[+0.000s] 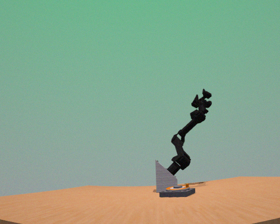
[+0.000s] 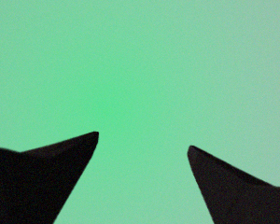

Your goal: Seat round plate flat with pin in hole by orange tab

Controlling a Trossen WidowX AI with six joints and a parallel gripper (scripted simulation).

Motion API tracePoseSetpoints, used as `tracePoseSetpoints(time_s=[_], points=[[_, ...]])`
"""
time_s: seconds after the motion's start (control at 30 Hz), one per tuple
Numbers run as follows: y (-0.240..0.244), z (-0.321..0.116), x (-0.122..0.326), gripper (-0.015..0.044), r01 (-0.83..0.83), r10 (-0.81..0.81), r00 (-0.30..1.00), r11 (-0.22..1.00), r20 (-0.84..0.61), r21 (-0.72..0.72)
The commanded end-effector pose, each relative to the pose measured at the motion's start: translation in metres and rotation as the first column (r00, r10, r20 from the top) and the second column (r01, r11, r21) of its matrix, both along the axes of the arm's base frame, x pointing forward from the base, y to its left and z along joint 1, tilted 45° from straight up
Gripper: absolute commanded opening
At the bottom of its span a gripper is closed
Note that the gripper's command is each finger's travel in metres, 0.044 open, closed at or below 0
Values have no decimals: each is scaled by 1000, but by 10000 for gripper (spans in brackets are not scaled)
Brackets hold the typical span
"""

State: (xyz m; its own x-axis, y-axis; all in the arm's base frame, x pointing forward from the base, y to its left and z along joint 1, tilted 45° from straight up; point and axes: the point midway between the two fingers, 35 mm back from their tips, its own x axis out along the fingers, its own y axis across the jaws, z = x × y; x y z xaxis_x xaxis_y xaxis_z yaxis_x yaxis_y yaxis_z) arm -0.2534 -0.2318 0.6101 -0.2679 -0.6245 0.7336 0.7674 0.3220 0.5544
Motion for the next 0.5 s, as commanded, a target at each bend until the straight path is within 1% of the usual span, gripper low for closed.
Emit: tracePoseSetpoints(time_s=[0.0,0.03,0.07,0.1,0.23,0.27,0.33,0.37,0.4,0.43,0.47], points=[[5,4,4,374,1,-1,1000,1000,-9,-16],[19,17,17,347,0,-3,999,998,-37,-66],[44,37,40,321,-7,-5,996,989,-85,-146],[55,44,51,295,-13,-6,994,984,-107,-179],[89,66,88,190,-43,-9,984,958,-180,-283],[92,67,93,164,-52,-2,982,957,-188,-286],[118,79,132,111,-110,26,967,940,-253,-324],[121,80,137,85,-116,28,965,937,-262,-330],[141,88,163,59,-143,17,948,914,-317,-380],[147,90,172,32,-154,13,942,906,-336,-395],[164,93,195,6,-184,4,923,883,-384,-432]])
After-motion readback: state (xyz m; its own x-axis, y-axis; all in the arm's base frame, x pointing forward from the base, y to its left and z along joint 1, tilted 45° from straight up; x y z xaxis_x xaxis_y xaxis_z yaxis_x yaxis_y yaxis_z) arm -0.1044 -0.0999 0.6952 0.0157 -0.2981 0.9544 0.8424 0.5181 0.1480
